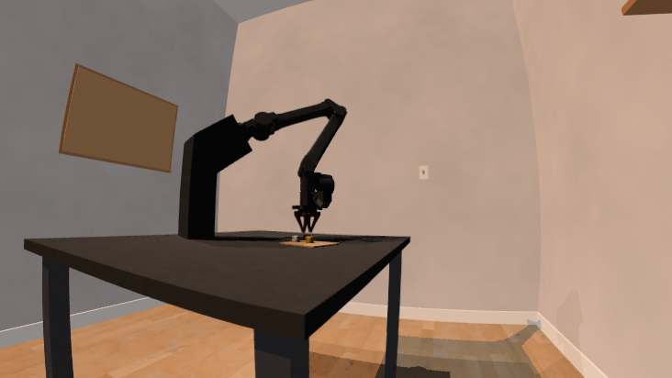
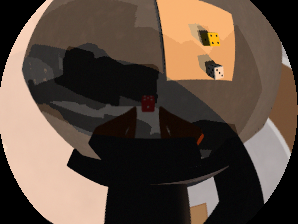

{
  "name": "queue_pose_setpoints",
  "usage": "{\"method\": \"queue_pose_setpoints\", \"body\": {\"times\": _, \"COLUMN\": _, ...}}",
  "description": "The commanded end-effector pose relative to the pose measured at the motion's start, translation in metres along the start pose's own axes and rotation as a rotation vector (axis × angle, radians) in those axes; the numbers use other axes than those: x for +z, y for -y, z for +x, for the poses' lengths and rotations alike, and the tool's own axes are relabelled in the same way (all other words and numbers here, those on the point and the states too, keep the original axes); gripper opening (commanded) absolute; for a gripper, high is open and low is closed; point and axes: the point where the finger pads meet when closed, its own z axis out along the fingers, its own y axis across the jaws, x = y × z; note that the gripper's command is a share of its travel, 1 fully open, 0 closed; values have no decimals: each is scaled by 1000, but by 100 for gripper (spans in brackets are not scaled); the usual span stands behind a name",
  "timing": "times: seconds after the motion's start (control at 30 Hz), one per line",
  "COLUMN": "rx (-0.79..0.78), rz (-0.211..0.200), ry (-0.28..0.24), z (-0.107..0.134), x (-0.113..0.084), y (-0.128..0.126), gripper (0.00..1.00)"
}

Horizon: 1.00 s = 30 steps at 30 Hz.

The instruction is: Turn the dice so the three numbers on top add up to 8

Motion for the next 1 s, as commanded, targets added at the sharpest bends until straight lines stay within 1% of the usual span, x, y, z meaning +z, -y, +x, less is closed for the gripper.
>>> {"method": "queue_pose_setpoints", "body": {"times": 0.0, "rx": -2, "rz": 1, "ry": -10, "z": 9, "x": 0, "y": 0, "gripper": 34}}
{"method": "queue_pose_setpoints", "body": {"times": 0.97, "rx": 0, "rz": 5, "ry": -11, "z": 11, "x": -1, "y": 3, "gripper": 34}}
